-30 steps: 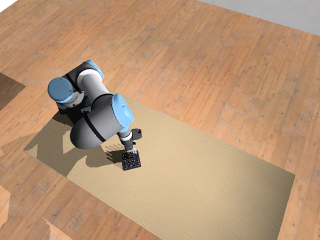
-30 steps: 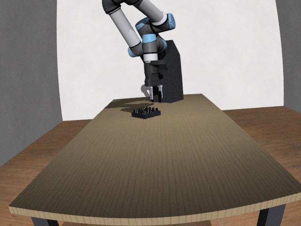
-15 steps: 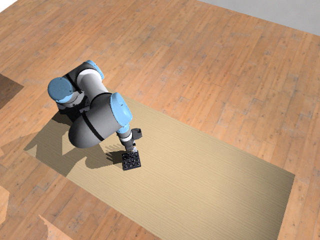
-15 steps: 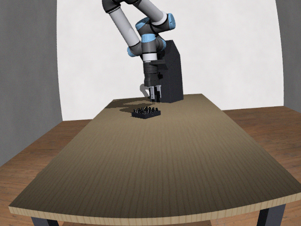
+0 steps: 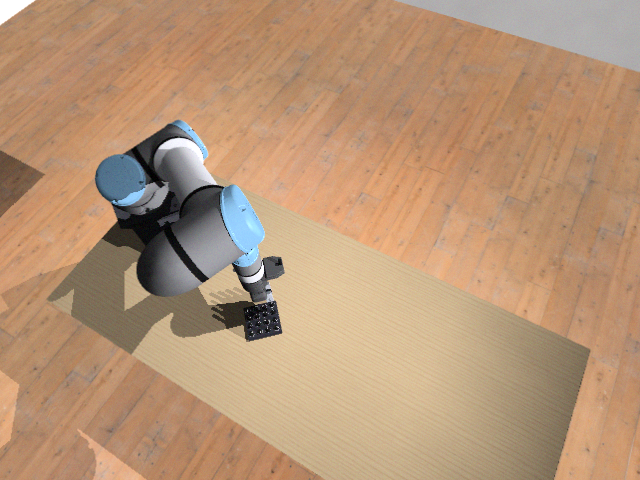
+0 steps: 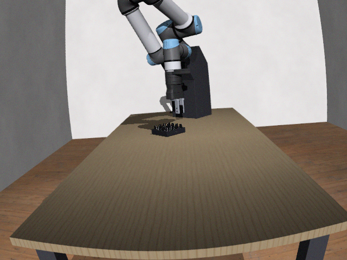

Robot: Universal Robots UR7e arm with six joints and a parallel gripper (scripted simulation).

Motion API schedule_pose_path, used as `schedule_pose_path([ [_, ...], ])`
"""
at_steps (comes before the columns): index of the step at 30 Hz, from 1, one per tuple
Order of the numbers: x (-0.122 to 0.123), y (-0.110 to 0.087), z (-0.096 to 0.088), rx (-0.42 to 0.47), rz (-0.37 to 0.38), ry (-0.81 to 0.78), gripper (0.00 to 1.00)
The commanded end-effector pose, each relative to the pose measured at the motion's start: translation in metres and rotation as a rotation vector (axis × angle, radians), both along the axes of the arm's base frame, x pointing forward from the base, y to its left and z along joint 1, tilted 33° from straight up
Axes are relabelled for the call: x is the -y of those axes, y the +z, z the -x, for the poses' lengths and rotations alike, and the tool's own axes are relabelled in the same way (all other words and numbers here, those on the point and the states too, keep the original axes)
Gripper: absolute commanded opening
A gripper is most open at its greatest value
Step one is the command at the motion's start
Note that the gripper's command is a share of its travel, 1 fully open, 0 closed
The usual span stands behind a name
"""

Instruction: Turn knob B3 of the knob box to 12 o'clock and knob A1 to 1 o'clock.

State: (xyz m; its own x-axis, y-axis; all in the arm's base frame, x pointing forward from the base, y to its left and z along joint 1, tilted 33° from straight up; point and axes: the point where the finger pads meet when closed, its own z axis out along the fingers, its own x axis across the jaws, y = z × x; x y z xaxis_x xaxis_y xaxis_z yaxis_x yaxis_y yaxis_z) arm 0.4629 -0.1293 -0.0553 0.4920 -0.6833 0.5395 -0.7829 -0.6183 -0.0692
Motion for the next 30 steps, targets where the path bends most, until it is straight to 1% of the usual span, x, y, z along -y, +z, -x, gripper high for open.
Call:
schedule_pose_path([
  [1, -0.0001, 0.0004, -0.0002, 0.001, 0.000, 0.000, 0.46],
  [30, 0.0012, -0.0021, -0.0014, 0.001, 0.000, 0.001, 0.46],
])
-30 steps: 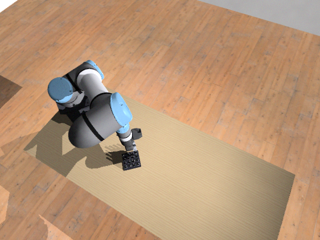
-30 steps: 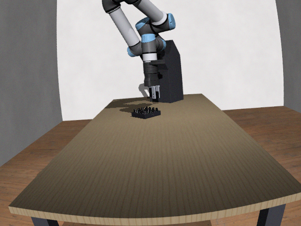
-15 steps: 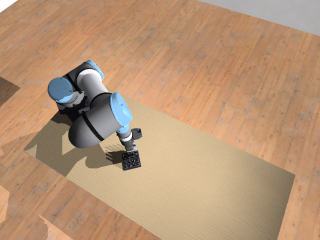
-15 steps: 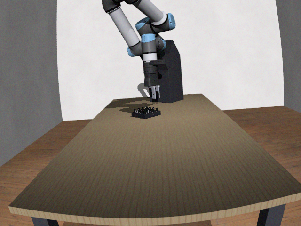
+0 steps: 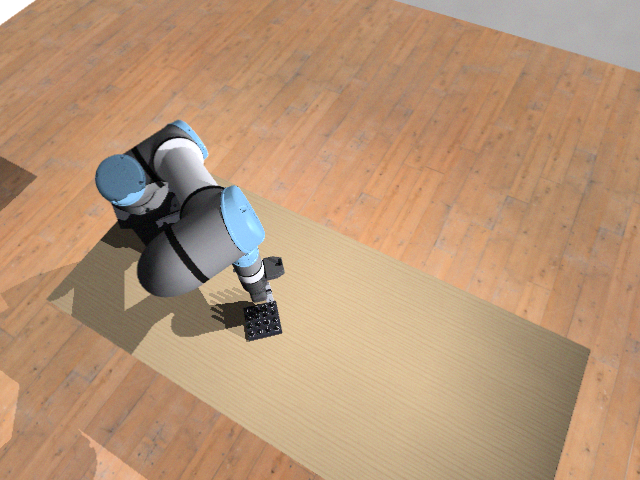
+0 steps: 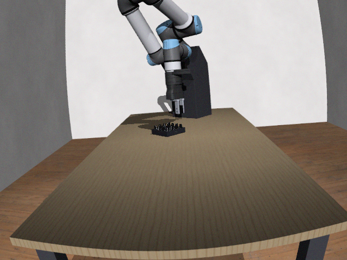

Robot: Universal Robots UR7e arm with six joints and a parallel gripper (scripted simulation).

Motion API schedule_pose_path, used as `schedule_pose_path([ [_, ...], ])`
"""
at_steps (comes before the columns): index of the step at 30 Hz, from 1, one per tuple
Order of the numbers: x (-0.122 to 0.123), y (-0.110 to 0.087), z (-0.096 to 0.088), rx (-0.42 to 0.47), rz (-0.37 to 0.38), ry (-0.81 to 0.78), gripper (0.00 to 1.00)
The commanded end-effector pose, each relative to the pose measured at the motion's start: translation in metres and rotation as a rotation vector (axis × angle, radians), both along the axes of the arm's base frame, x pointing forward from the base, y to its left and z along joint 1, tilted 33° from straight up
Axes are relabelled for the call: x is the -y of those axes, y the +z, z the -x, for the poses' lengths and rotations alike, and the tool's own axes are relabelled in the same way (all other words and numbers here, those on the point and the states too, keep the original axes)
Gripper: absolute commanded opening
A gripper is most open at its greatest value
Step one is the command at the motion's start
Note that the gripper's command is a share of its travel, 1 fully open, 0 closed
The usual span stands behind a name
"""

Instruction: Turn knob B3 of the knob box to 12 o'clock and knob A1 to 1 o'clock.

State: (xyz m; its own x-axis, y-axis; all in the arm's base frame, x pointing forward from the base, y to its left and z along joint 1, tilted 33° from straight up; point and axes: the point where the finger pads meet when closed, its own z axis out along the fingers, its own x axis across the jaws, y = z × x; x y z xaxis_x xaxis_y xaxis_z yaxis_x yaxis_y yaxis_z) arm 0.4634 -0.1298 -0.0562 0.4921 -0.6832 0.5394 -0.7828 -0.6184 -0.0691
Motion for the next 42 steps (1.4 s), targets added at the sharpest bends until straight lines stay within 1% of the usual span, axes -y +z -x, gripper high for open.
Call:
schedule_pose_path([
  [1, 0.001, -0.002, -0.001, 0.001, 0.000, 0.001, 0.46],
  [11, 0.004, -0.008, -0.004, 0.000, 0.000, 0.001, 0.46],
  [26, 0.012, -0.024, -0.012, 0.000, 0.000, 0.001, 0.46],
  [42, 0.017, -0.034, -0.017, 0.000, 0.000, 0.001, 0.46],
])
